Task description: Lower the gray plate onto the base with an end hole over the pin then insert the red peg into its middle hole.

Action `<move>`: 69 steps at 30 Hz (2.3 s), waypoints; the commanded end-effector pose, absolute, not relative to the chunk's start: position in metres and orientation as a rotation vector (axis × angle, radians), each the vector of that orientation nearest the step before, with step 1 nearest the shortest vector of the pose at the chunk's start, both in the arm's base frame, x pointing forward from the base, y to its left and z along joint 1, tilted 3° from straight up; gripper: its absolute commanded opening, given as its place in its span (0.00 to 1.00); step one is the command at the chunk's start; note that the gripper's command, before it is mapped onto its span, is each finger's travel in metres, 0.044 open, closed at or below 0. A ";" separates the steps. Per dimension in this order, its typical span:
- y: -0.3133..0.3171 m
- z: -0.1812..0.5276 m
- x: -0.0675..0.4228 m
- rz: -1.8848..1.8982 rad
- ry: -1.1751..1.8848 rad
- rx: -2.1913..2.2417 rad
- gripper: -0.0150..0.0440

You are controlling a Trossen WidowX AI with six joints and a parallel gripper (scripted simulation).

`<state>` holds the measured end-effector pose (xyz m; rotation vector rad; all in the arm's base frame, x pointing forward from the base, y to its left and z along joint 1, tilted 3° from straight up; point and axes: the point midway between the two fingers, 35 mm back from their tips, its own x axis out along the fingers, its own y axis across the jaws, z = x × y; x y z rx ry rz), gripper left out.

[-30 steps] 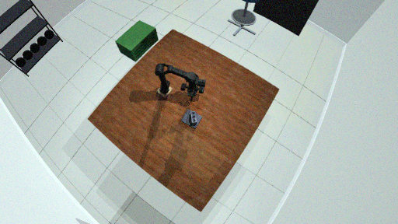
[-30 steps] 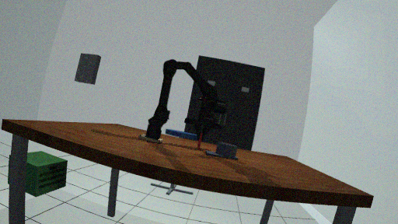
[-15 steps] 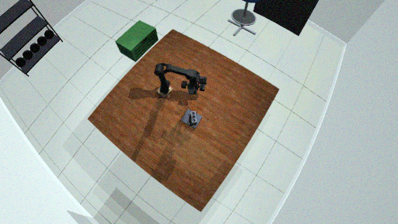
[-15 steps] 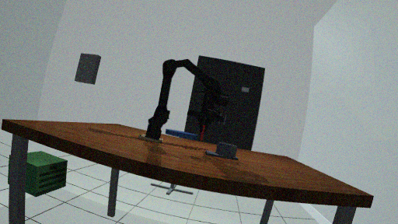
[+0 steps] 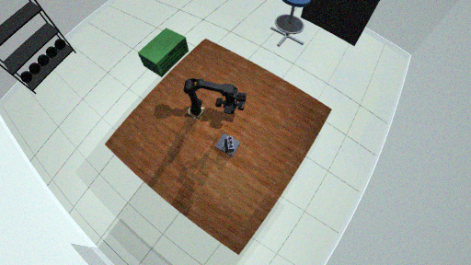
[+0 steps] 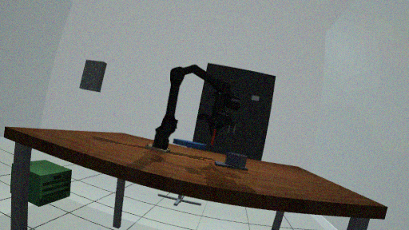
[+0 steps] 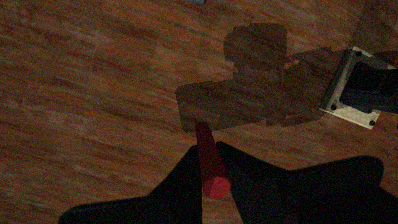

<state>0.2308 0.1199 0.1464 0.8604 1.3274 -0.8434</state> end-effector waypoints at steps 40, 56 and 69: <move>0.047 0.158 0.311 -0.824 1.323 0.859 0.25; 0.008 0.162 0.336 -0.833 1.313 0.860 0.25; -0.027 0.163 0.351 -0.840 1.304 0.862 0.25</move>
